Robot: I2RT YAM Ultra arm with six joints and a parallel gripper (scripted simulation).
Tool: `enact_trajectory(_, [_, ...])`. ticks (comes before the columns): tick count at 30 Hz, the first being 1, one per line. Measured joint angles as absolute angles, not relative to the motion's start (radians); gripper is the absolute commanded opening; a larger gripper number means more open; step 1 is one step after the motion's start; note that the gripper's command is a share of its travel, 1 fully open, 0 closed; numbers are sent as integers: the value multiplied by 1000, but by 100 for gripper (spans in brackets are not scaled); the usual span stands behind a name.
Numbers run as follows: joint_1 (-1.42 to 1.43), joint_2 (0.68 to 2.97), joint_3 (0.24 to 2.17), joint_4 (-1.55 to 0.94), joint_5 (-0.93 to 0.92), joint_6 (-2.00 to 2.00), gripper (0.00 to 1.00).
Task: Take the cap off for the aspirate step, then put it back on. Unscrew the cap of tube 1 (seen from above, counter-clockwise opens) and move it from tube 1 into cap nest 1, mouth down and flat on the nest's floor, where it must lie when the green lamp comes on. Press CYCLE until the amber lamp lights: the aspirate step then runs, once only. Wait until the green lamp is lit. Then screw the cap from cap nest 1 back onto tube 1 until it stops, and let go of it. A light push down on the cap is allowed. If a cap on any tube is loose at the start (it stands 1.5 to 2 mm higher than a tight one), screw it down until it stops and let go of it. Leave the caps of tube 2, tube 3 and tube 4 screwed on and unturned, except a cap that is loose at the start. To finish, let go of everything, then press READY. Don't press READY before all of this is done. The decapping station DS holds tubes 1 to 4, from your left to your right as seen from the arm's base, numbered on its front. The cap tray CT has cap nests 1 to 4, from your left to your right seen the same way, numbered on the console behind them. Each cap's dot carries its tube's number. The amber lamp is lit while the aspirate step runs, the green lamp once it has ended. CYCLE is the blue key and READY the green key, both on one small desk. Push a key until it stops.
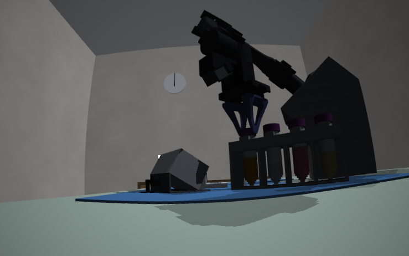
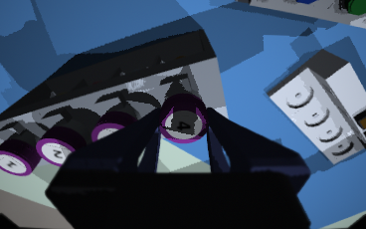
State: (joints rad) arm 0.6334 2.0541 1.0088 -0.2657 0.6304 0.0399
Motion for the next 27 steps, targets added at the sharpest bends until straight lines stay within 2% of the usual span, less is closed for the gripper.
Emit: enact_trajectory(27, [634,2054,1009,-270,630,176,0])
